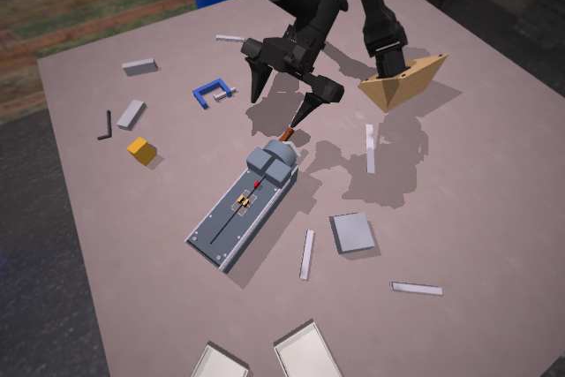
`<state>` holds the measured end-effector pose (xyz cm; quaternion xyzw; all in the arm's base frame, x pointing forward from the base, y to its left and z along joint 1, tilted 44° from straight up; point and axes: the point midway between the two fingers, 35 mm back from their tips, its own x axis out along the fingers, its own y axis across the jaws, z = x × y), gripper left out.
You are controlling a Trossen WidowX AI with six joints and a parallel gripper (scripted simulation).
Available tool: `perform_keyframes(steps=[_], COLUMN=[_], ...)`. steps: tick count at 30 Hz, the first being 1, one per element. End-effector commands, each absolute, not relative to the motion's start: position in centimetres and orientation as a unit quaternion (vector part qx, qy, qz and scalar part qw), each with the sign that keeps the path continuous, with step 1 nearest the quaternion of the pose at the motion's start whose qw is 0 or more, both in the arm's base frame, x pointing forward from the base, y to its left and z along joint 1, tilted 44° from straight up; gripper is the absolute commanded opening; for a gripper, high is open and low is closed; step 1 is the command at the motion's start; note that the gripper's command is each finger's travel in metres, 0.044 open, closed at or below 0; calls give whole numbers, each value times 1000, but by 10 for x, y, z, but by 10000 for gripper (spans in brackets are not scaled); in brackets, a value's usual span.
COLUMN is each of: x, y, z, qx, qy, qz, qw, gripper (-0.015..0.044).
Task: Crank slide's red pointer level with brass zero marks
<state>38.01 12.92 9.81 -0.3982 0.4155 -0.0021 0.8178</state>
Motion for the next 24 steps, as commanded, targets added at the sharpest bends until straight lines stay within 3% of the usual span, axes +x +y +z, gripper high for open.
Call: perform_keyframes(steps=[1, 24], x=[360, 354], y=[120, 64], z=[101, 47], qx=[-405, -409], qy=[410, 406], qz=[18, 28], qw=[817, 817], gripper=[440, 440])
